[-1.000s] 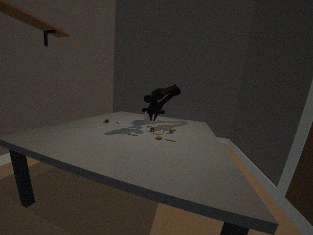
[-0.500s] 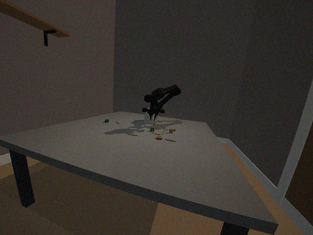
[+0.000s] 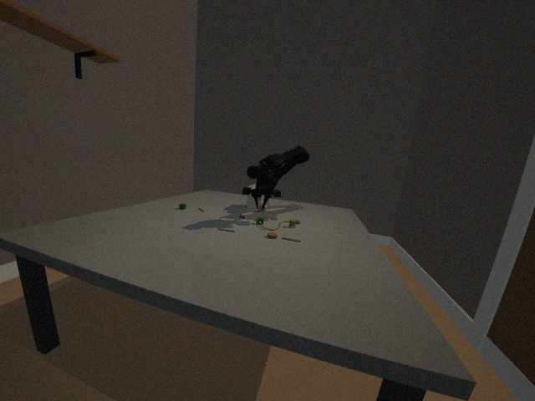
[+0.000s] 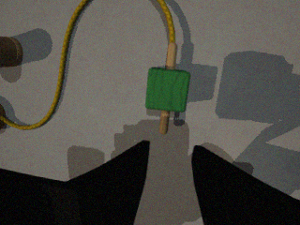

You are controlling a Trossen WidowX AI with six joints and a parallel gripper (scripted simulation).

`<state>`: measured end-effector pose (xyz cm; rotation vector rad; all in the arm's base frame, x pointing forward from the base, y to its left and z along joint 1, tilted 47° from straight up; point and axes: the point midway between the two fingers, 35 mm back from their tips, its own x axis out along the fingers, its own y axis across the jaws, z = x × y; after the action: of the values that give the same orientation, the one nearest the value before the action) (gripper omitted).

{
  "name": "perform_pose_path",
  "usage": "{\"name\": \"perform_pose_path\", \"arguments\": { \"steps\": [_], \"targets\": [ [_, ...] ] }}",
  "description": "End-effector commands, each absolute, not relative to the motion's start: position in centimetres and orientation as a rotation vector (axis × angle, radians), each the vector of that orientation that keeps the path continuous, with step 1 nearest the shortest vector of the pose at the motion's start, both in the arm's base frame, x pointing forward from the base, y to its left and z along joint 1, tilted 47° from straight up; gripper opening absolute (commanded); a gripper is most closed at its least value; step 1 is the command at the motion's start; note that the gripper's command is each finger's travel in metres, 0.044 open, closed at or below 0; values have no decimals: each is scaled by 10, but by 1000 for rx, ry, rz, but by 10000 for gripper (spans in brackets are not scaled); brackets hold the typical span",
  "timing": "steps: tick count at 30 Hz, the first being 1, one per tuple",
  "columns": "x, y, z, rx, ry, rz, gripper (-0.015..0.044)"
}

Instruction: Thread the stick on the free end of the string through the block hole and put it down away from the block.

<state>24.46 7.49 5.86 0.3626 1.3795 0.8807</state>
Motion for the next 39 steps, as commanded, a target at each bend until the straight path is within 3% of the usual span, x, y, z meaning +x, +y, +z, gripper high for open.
{"name": "perform_pose_path", "arguments": {
  "steps": [1, 39],
  "targets": [
    [245, 80, 53, 367, 1379, 879, 123],
    [239, 121, 17, 373, 1376, 886, 123]
  ]
}}
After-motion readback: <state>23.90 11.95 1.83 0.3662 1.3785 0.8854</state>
